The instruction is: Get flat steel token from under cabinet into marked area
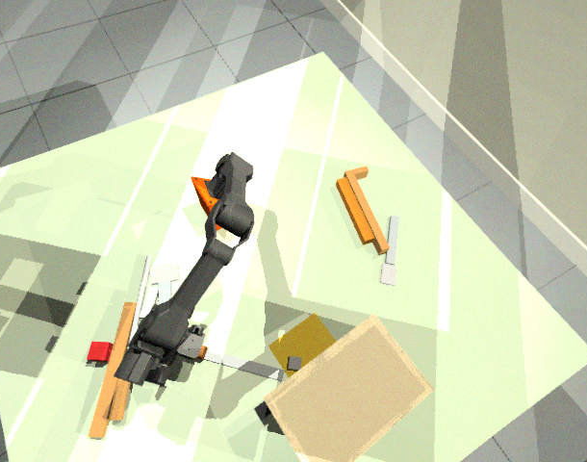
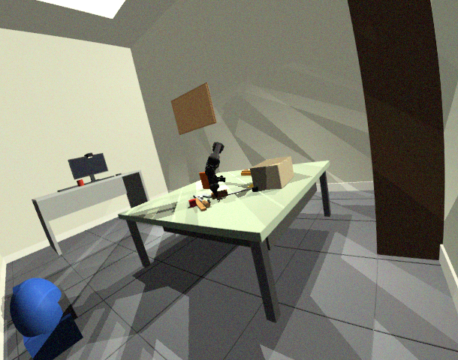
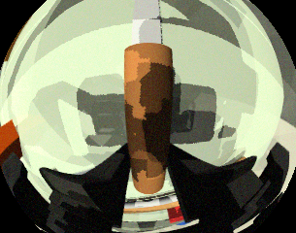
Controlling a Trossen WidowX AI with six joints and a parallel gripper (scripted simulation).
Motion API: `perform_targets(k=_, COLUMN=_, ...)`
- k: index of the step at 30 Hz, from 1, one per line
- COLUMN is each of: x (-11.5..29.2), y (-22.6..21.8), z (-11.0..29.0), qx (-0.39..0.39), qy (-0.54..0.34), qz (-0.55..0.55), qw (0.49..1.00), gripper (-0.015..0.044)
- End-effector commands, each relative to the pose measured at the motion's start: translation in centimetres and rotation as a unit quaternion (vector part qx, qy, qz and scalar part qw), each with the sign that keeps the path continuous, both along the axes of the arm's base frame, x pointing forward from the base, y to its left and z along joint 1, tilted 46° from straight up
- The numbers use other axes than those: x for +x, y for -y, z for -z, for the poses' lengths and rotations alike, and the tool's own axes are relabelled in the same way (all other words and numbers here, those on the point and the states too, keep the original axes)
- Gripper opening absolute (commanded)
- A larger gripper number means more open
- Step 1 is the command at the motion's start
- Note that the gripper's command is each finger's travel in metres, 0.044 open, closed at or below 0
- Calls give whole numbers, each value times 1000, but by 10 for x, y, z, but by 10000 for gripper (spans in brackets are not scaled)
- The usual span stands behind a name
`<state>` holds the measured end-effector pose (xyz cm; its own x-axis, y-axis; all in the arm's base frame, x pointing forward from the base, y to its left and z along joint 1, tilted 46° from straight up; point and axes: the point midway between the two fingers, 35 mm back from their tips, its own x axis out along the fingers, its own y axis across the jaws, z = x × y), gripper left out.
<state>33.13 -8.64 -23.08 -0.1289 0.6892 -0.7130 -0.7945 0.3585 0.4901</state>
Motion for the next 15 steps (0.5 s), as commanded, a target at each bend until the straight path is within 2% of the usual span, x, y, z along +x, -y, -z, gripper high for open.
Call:
perform_targets(k=1, x=6, y=-6, z=-5, qx=1, qy=-1, qz=0, qw=1000, gripper=0)
perform_targets(k=15, x=24, y=-27, z=-21, qx=3, qy=-2, qz=1, qw=1000, gripper=0)
